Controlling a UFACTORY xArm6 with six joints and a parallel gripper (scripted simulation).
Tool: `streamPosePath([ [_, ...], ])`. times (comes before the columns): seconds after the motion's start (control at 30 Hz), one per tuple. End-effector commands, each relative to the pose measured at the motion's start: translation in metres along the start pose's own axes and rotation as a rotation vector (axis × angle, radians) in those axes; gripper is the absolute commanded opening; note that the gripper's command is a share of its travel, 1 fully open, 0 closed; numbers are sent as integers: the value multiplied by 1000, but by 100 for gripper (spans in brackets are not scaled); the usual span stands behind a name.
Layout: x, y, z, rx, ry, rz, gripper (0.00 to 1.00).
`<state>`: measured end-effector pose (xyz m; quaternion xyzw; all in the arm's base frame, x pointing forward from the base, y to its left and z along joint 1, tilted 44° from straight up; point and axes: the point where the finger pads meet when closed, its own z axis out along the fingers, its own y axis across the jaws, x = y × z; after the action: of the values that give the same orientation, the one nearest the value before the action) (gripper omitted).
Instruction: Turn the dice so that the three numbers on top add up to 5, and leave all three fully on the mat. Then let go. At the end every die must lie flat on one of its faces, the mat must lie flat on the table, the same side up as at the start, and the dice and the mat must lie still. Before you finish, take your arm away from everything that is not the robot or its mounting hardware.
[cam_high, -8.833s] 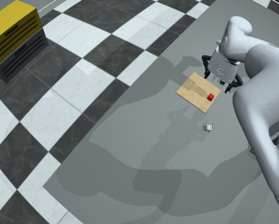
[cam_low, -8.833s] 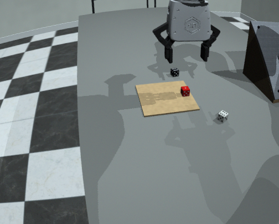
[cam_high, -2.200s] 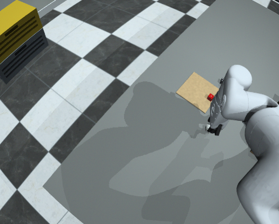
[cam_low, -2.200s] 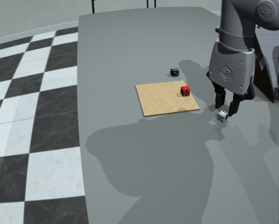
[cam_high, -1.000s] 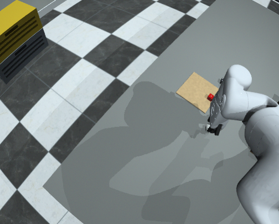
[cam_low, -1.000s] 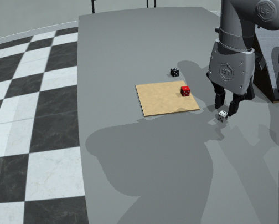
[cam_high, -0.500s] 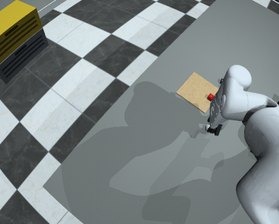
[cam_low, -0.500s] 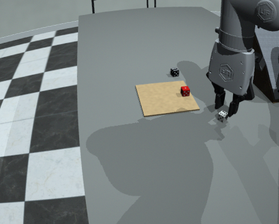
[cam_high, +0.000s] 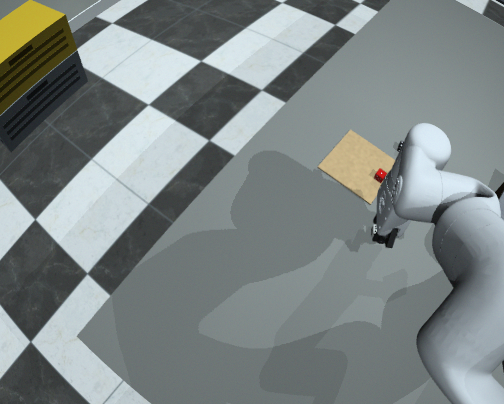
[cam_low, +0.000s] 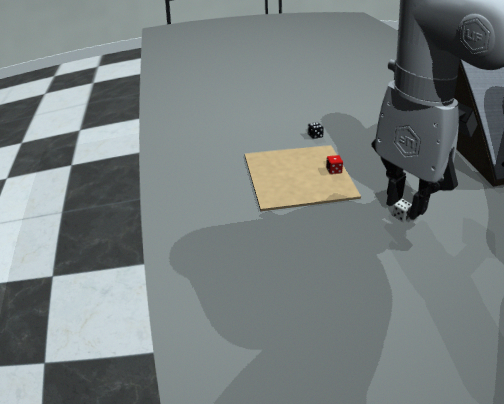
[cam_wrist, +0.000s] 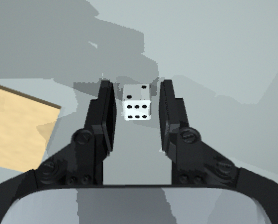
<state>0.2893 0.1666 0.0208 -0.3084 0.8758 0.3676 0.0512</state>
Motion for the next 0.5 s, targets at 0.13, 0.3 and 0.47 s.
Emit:
streamPosePath([
  [0.13, -1, -1, 7, 2, -2, -1, 36],
  [0.3, -1, -1, 7, 2, -2, -1, 36],
  [0.47, -1, -1, 7, 2, -2, -1, 36],
])
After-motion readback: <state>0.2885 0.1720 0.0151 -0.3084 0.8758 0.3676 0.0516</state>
